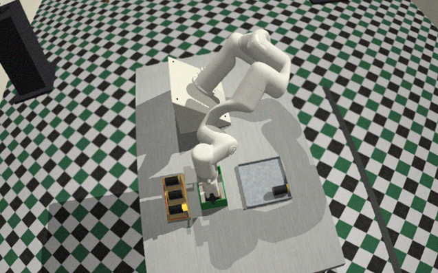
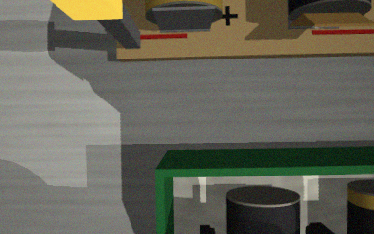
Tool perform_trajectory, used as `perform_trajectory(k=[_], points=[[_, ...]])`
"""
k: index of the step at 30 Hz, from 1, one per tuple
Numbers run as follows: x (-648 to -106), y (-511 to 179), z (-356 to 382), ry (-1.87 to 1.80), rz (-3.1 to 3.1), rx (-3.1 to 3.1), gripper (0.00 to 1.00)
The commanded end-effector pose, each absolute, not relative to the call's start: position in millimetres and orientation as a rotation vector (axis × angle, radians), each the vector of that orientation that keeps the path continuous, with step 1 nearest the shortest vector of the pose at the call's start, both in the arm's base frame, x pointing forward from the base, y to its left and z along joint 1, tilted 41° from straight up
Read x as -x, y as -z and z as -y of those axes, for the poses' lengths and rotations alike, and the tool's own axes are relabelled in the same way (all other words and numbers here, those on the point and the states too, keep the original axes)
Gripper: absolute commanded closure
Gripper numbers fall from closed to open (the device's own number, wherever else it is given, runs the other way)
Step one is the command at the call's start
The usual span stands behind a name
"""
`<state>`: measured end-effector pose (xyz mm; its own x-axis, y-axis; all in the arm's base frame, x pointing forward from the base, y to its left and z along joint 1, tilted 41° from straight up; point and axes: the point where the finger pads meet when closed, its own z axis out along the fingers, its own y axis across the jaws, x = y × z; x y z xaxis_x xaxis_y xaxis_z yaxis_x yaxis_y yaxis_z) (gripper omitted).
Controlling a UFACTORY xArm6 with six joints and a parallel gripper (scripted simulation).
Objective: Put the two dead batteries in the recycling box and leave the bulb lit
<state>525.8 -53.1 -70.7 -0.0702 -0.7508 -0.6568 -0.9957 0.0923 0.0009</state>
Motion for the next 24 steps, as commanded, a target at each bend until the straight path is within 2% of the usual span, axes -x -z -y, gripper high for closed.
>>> perform_trajectory(k=[1,24], points=[[-527,69,55,-0.635,-1.876,1.709,0.49],[-523,18,99,-0.635,-1.876,1.709,0.49]])
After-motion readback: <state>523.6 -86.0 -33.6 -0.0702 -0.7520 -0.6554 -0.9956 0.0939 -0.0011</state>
